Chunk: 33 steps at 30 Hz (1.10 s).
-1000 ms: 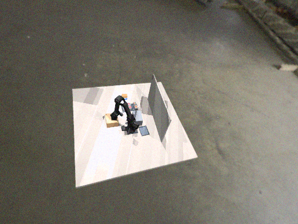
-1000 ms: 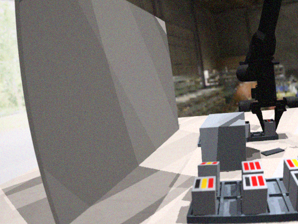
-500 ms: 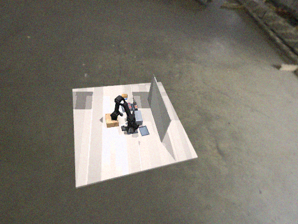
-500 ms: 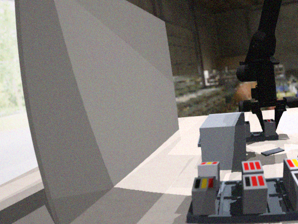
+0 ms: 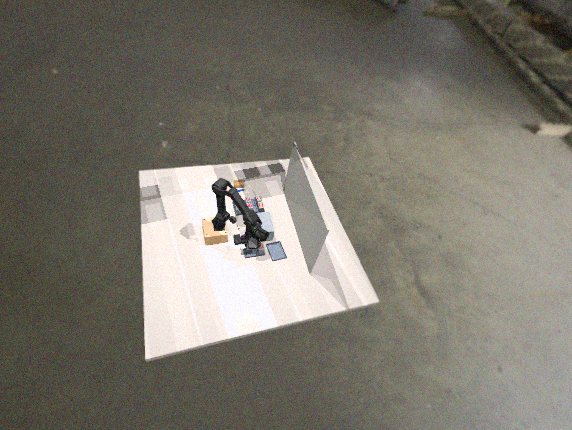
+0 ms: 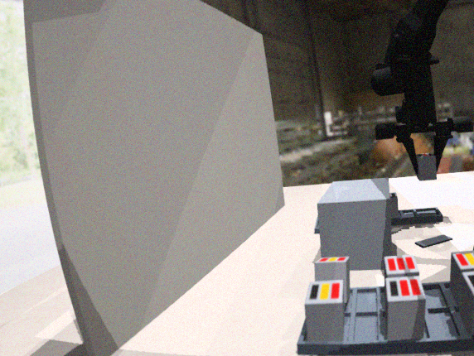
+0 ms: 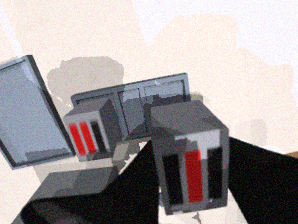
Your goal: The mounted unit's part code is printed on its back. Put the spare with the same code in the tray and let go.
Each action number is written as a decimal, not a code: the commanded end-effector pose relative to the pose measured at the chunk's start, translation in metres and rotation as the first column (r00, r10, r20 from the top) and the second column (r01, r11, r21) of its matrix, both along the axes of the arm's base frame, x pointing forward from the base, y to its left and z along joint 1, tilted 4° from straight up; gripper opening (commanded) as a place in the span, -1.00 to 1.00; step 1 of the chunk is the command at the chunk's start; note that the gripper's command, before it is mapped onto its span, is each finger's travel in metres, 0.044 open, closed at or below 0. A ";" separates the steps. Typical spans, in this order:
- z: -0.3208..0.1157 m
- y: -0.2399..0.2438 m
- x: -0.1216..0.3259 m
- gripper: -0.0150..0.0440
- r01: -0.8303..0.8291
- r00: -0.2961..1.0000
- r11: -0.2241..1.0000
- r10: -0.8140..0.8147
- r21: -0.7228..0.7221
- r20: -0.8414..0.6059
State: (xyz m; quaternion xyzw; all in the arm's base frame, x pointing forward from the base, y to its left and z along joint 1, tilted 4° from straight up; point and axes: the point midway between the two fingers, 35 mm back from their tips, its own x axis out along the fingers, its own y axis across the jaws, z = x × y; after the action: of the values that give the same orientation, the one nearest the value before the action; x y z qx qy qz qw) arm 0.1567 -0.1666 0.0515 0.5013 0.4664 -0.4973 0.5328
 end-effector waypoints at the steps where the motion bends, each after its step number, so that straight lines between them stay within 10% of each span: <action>1: 0.008 0.001 -0.001 -0.49 0.004 1.000 1.000 -0.004 -0.002 0.000; 33: 0.096 -0.009 0.043 -0.49 0.005 1.000 1.000 -0.005 -0.005 0.006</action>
State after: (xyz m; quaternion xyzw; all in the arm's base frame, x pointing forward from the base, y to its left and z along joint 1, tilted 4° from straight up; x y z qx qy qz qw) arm 0.1898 -0.1731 0.1441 0.5024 0.4665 -0.4956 0.5333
